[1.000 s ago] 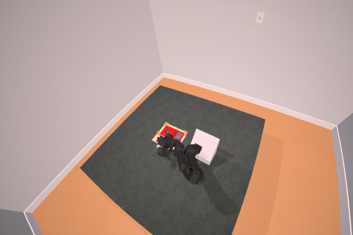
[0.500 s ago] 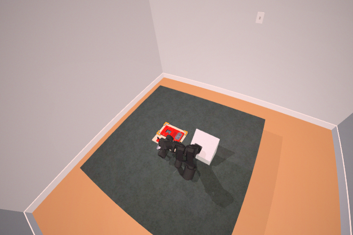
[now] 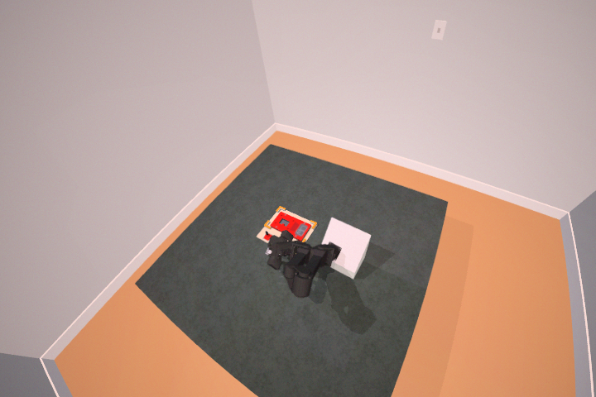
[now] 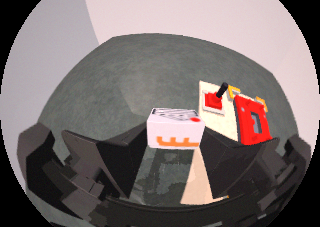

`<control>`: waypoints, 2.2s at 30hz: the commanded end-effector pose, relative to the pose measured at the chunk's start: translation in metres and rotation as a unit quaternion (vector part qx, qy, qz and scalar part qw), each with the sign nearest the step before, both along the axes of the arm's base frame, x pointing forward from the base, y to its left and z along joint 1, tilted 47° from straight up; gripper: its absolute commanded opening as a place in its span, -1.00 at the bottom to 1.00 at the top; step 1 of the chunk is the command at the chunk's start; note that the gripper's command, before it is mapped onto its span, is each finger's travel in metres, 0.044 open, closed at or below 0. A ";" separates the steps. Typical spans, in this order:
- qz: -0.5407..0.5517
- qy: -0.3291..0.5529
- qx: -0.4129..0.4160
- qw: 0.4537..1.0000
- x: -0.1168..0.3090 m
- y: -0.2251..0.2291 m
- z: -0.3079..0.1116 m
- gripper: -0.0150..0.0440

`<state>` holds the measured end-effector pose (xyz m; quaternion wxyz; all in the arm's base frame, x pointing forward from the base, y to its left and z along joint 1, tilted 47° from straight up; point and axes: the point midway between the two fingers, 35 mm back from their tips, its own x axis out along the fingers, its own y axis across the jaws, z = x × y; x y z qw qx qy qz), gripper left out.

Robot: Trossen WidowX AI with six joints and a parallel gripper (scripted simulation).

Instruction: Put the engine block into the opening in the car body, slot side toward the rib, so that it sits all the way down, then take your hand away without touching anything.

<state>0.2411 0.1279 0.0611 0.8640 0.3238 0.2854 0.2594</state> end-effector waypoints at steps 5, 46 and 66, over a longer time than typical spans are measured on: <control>0.001 0.009 -0.003 1.000 -0.001 0.009 -0.010 -0.49; 0.025 -0.011 -0.008 1.000 -0.001 0.028 -0.028 0.93; 0.032 0.000 -0.014 0.999 -0.005 0.022 -0.025 1.00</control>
